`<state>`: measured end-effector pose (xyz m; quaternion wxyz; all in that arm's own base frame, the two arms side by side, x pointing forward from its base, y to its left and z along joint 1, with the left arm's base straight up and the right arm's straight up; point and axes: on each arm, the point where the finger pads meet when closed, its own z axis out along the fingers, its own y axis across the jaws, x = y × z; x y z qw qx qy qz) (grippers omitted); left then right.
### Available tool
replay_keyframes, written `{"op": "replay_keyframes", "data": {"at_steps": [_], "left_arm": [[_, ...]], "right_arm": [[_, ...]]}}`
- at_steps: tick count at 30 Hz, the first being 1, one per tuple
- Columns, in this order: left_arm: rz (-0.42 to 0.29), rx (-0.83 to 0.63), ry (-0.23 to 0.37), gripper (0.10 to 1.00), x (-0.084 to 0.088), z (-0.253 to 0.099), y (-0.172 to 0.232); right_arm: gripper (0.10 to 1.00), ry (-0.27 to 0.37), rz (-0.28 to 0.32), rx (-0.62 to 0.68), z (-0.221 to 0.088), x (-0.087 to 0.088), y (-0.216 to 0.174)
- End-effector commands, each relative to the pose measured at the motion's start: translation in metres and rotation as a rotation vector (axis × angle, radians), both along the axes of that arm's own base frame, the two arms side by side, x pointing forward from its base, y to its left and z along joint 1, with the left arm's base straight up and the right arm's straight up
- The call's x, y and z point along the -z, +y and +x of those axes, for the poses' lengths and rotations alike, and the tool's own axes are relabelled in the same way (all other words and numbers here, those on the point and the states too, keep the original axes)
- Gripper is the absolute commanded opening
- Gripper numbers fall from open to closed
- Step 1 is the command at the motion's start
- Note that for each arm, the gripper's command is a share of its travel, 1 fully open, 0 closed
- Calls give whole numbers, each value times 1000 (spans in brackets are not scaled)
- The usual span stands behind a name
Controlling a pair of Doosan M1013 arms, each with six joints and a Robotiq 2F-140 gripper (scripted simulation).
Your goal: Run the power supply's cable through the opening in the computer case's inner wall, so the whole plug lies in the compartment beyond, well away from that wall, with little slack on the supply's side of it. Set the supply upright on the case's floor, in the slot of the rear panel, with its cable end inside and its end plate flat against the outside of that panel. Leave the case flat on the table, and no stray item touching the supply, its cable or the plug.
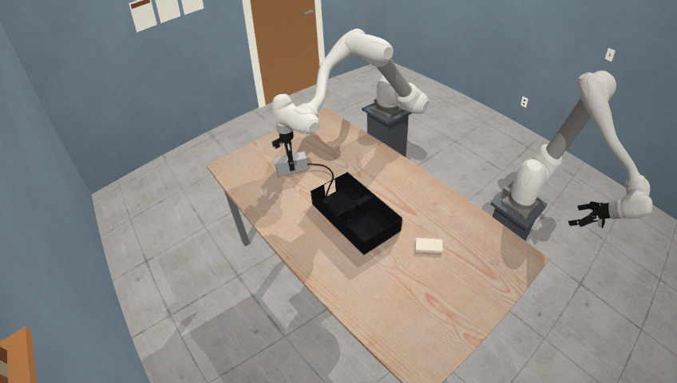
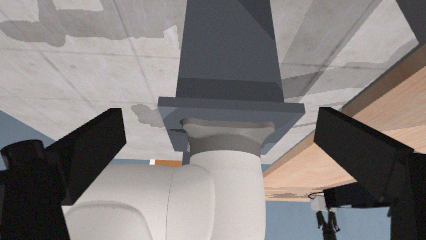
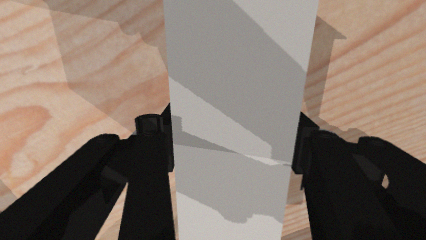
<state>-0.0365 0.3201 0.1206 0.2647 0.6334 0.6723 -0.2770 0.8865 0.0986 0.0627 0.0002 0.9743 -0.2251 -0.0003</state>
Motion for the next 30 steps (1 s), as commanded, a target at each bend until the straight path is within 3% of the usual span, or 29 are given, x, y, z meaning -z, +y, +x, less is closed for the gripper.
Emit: {"op": "replay_keyframes", "data": {"at_steps": [1, 16, 30], "left_arm": [[1, 0, 0, 1000, 0, 0, 0], [1, 0, 0, 1000, 0, 0, 0], [1, 0, 0, 1000, 0, 0, 0]], "right_arm": [[99, -2, 1, 0, 1, -7, 0], [99, -2, 1, 33, -1, -8, 0], [99, -2, 1, 226, -10, -7, -1]]}}
